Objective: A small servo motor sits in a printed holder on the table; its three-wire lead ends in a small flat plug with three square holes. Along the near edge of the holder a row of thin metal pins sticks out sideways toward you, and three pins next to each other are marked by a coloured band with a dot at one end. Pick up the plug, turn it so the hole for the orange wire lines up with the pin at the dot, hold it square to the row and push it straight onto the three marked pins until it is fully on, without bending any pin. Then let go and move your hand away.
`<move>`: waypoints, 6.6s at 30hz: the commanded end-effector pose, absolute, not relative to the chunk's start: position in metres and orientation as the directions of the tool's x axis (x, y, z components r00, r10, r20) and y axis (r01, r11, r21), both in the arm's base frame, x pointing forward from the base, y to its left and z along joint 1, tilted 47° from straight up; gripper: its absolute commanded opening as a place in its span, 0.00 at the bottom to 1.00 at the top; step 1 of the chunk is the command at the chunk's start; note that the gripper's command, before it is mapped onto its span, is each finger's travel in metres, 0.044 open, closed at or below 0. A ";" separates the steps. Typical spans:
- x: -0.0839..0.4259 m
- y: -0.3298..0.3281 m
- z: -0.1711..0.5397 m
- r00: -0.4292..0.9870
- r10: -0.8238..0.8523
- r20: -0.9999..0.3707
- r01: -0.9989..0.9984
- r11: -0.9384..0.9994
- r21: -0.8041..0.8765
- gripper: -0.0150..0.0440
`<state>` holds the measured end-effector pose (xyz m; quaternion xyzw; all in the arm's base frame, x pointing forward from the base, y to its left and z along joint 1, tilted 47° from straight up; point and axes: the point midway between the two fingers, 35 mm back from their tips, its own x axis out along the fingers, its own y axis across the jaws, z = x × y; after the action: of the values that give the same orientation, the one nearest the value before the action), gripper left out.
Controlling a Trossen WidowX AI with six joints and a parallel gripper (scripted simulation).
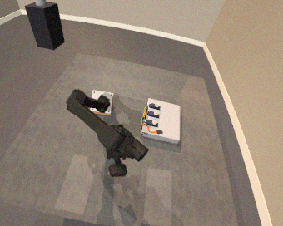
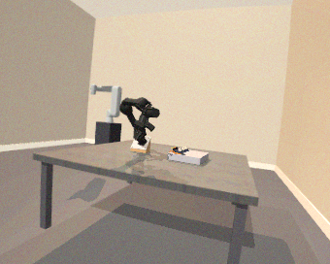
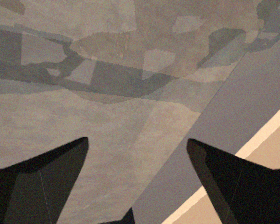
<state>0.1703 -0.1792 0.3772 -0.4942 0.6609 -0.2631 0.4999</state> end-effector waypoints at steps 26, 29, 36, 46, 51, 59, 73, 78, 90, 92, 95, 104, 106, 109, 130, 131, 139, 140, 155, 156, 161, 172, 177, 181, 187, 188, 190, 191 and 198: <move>0.213 -0.163 0.346 0.224 -0.849 -0.478 -0.089 0.471 -0.878 0.45; 0.220 -0.160 0.342 0.261 -0.836 -0.483 -0.049 0.489 -0.871 0.45; 0.235 -0.152 0.335 0.349 -0.799 -0.489 0.042 0.535 -0.844 0.45; 0.255 -0.139 0.326 0.476 -0.737 -0.480 0.154 0.607 -0.780 0.45; 0.266 -0.131 0.323 0.540 -0.700 -0.467 0.201 0.646 -0.736 0.45; 0.280 -0.119 0.319 0.636 -0.636 -0.436 0.259 0.709 -0.656 0.45; 0.301 -0.094 0.316 0.785 -0.508 -0.354 0.304 0.814 -0.495 0.45; 0.307 -0.084 0.317 0.832 -0.456 -0.316 0.302 0.850 -0.431 0.45; 0.317 -0.059 0.319 0.922 -0.324 -0.211 0.260 0.924 -0.280 0.45; 0.318 -0.053 0.320 0.938 -0.293 -0.186 0.244 0.938 -0.248 0.45; 0.320 -0.045 0.321 0.958 -0.248 -0.148 0.216 0.955 -0.201 0.45; 0.319 -0.020 0.325 0.994 -0.109 -0.029 0.107 0.991 -0.078 0.45; 0.318 -0.014 0.327 0.997 -0.076 -0.001 0.076 0.996 -0.053 0.45; 0.315 -0.004 0.328 0.999 -0.023 0.045 0.024 1.000 -0.015 0.45; 0.367 -0.001 0.256 0.890 -0.158 -0.428 0.111 0.985 -0.133 0.45; 0.369 -0.001 0.252 0.876 -0.168 -0.452 0.113 0.983 -0.146 0.45; 0.378 0.001 0.220 0.744 -0.256 -0.618 0.105 0.957 -0.271 0.45; 0.379 0.002 0.216 0.725 -0.268 -0.635 0.100 0.952 -0.288 0.45; 0.380 0.006 0.170 0.423 -0.473 -0.773 -0.056 0.837 -0.544 0.45; 0.379 0.007 0.168 0.404 -0.488 -0.774 -0.073 0.826 -0.559 0.45; 0.378 0.008 0.158 0.311 -0.564 -0.765 -0.162 0.761 -0.628 0.45; 0.378 0.013 0.146 0.173 -0.706 -0.687 -0.363 0.602 -0.711 0.45; 0.378 0.011 0.144 0.173 -0.706 -0.687 -0.363 0.602 -0.711 0.45; 0.381 0.000 0.133 0.173 -0.707 -0.686 -0.362 0.602 -0.712 0.45; 0.382 -0.005 0.128 0.173 -0.707 -0.686 -0.362 0.602 -0.712 0.45; 0.382 -0.006 0.128 0.173 -0.707 -0.686 -0.362 0.602 -0.712 0.45; 0.383 -0.008 0.126 0.173 -0.707 -0.686 -0.362 0.602 -0.712 0.45; 0.383 -0.009 0.125 0.173 -0.707 -0.686 -0.362 0.602 -0.712 0.45; 0.384 -0.015 0.119 0.173 -0.707 -0.685 -0.362 0.601 -0.712 0.45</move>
<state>0.3849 -0.0114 0.1217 -0.4239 0.6272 -0.1348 0.6393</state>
